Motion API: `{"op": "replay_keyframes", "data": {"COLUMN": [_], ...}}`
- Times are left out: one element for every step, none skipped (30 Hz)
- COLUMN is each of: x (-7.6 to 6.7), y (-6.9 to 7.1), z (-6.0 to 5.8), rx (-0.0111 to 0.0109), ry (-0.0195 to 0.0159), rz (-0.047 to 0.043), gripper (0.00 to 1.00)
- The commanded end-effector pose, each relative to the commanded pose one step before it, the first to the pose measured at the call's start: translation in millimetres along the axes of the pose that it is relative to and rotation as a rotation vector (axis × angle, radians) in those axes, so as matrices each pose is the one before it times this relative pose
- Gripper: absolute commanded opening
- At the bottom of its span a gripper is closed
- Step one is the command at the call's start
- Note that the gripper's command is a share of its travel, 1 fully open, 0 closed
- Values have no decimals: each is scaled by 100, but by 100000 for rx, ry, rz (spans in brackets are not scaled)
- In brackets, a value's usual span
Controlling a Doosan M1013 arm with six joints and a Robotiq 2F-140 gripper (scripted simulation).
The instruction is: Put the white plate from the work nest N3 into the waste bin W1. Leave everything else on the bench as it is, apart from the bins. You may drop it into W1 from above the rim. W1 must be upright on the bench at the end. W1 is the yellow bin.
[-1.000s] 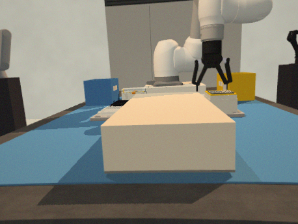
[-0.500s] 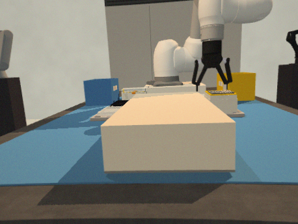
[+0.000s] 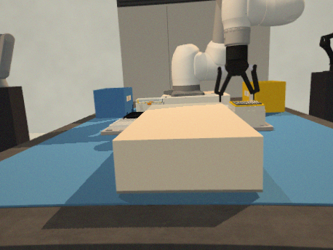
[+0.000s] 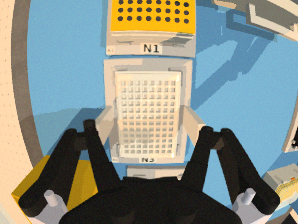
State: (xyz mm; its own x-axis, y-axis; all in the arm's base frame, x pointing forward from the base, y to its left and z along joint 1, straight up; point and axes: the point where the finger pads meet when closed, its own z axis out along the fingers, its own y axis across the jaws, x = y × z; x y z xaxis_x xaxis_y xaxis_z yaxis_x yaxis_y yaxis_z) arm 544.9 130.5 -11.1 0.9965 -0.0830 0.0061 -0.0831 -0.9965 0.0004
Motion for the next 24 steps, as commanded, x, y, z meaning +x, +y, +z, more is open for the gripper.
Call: {"op": "replay_keyframes", "data": {"x": [-425, 0, 0, 0, 0, 0, 0, 0, 0, 0, 0, 0, 0, 0, 0, 0, 0, 0, 0, 0, 0, 0, 0, 0], "y": [-35, 0, 0, 0, 0, 0, 0, 0, 0, 0, 0, 0, 0, 0, 0, 0, 0, 0, 0, 0, 0, 0, 0, 0], "z": [476, 0, 0, 0, 0, 0, 0, 0, 0, 0, 0, 0, 0, 0, 0, 0, 0, 0, 0, 0, 0, 0, 0, 0], "rx": [-375, 0, 0, 0, 0, 0, 0, 0, 0, 0, 0, 0, 0, 0, 0, 0, 0, 0, 0, 0, 0, 0, 0, 0], "ry": [-703, 0, 0, 0, 0, 0, 0, 0, 0, 0, 0, 0, 0, 0, 0, 0, 0, 0, 0, 0, 0, 0, 0, 0], "rz": [183, 0, 0, 0, 0, 0, 0, 0, 0, 0, 0, 0, 0, 0, 0, 0, 0, 0, 0, 0, 0, 0, 0, 0], "gripper": [70, 69, 69, 69, 69, 68, 68, 68, 67, 67, 66, 66, 65, 65, 65, 64, 64, 63, 63, 62, 62, 62, 62, 62]}}
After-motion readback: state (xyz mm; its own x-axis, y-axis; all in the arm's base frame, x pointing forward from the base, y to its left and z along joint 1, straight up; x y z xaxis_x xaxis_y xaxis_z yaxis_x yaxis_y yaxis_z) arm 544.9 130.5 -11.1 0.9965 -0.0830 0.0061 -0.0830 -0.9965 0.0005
